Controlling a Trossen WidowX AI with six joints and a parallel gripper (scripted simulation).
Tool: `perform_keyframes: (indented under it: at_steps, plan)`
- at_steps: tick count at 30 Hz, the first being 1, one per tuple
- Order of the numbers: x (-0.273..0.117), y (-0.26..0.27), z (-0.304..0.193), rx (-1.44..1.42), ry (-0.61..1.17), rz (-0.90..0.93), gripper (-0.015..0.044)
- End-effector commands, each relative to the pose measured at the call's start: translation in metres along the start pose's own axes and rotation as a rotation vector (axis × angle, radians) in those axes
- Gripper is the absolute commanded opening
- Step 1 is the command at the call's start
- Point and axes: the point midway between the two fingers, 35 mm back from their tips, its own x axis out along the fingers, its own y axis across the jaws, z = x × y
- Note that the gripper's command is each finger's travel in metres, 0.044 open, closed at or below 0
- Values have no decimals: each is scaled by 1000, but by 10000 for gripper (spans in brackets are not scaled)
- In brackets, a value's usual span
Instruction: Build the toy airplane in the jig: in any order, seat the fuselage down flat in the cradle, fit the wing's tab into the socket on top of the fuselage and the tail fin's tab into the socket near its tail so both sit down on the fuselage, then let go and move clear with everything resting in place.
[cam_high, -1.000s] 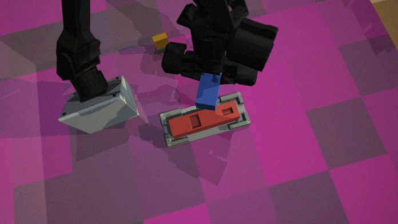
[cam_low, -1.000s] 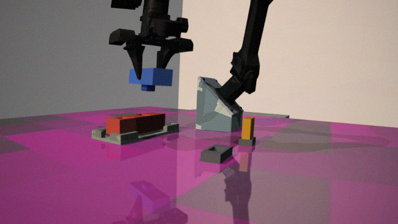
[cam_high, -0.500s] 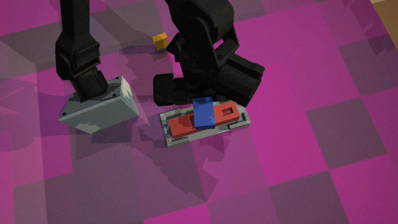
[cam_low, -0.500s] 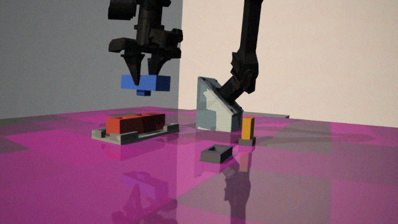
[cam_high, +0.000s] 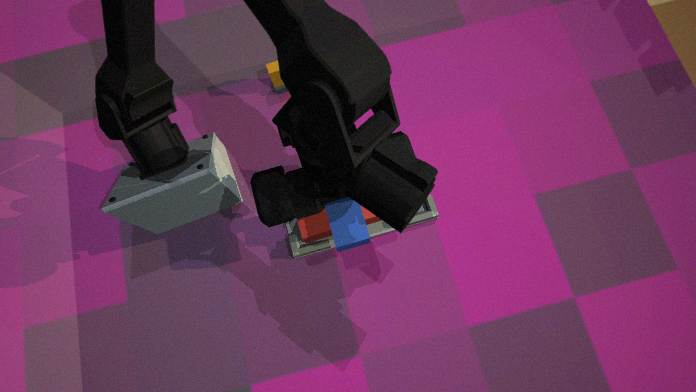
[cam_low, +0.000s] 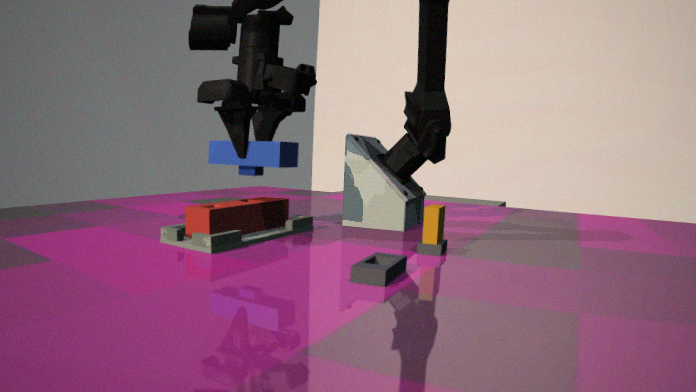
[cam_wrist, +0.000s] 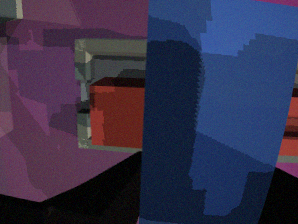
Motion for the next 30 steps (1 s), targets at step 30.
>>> perform_keyframes:
  at_steps: [30]
  plan:
    - [4, 5, -1, -7, -3, 6, 197]
